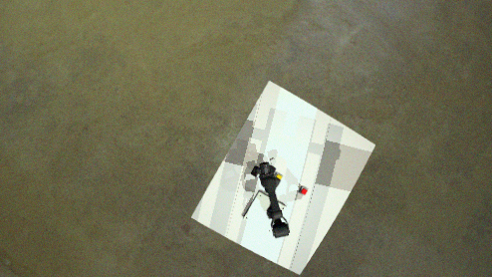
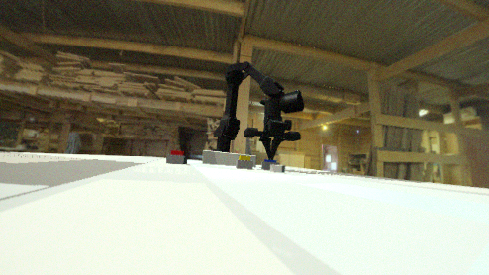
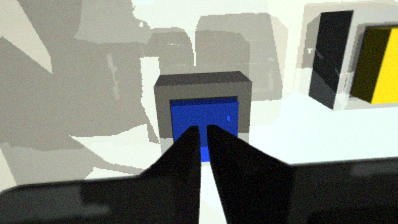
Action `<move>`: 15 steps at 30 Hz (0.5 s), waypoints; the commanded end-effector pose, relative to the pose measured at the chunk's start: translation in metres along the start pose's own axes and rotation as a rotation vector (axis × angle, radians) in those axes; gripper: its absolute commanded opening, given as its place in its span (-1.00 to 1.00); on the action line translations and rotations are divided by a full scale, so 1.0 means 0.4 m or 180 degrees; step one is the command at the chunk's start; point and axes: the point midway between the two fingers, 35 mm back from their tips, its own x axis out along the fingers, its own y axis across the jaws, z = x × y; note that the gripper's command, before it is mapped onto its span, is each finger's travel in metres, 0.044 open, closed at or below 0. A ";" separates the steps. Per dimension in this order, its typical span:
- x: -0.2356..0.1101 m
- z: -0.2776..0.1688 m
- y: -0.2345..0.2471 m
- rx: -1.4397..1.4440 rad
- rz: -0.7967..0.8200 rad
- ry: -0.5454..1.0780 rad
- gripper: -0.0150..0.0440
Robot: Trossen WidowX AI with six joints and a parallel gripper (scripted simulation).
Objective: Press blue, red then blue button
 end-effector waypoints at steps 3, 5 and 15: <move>-0.054 0.000 0.000 0.0008 -0.0012 0.0000 -0.42; -0.079 -0.001 -0.002 0.0011 -0.0018 0.0001 -0.42; -0.151 0.076 0.046 0.0011 -0.0013 -0.0007 0.11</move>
